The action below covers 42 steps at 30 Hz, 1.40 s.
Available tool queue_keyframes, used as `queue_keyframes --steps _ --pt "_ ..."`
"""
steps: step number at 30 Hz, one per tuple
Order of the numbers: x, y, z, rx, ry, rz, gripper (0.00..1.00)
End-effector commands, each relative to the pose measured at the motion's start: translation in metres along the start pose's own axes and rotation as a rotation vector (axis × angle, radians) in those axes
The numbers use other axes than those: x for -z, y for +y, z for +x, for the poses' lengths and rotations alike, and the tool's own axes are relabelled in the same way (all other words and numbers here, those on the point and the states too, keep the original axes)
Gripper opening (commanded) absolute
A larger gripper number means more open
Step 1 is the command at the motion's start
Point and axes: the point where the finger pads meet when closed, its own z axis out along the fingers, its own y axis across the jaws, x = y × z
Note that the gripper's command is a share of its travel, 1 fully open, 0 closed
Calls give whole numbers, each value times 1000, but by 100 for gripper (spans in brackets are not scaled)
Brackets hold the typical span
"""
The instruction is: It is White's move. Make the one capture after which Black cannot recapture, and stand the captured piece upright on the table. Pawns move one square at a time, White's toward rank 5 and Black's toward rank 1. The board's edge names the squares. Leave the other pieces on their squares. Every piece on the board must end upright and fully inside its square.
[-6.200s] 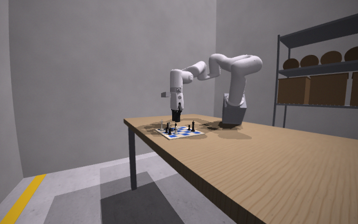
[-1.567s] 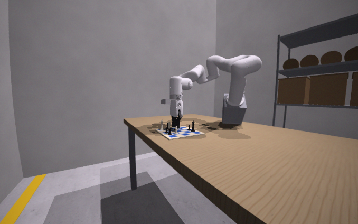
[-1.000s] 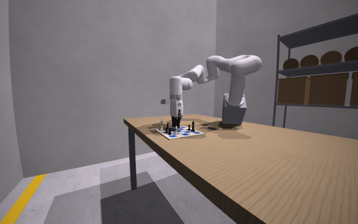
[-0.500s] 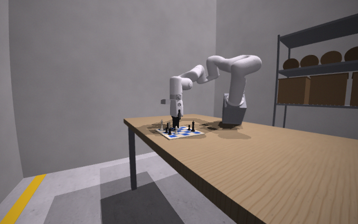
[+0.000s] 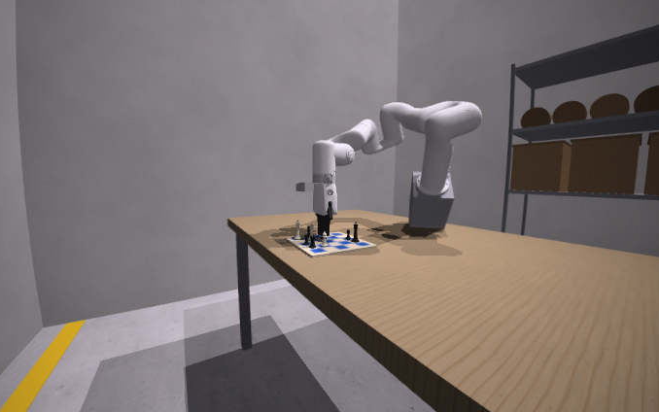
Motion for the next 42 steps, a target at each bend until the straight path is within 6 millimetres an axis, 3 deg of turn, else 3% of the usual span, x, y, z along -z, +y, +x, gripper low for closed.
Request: queue_keyframes --steps 1,11,18,30,42 --pt "1 1 1 0 3 -2 0" --pt "2 1 1 0 3 -2 0" --pt "17 1 1 0 3 -2 0" --pt "95 0 1 0 3 -2 0" --pt "101 0 1 0 3 -2 0"
